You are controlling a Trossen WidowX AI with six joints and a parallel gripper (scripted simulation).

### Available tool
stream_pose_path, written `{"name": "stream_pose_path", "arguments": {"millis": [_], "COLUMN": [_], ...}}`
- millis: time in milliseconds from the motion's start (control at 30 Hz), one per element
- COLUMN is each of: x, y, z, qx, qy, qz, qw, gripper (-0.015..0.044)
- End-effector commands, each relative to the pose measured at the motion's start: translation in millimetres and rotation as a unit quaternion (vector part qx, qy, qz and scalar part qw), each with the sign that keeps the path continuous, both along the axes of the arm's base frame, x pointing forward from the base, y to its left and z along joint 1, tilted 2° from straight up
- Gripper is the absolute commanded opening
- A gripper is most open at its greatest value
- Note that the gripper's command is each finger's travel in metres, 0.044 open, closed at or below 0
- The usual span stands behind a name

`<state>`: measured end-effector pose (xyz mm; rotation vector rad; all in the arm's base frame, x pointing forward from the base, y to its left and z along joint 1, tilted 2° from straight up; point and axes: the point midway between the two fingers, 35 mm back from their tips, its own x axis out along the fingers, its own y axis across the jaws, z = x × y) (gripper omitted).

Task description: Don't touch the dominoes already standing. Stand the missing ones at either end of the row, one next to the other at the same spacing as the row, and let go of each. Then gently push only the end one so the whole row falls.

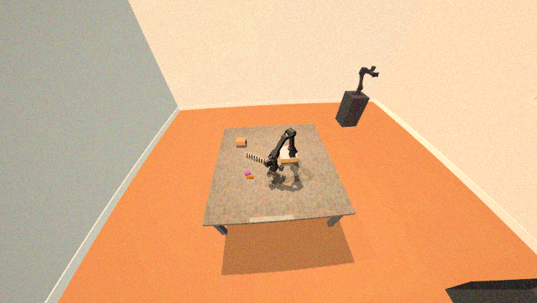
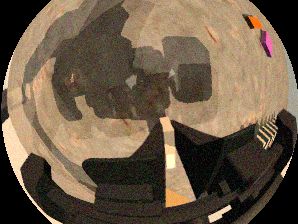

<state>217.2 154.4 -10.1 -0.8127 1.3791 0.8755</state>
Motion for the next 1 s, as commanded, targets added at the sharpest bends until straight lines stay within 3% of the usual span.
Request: {"name": "stream_pose_path", "arguments": {"millis": [0, 300, 467, 700, 967], "x": [4, 7, 7, 6, 0], "y": [1, -4, -3, 26, 59], "z": [33, 141, 148, 151, 152], "qx": [0.006, 0.006, 0.006, 0.008, 0.010], "qy": [-0.008, -0.009, -0.008, 0.005, 0.021], "qz": [-0.002, -0.002, -0.009, -0.262, -0.536], "qw": [1.000, 1.000, 1.000, 0.965, 0.844], "gripper": [0.0023, 0.0023, 0.0023, 0.0023, 0.0023]}}
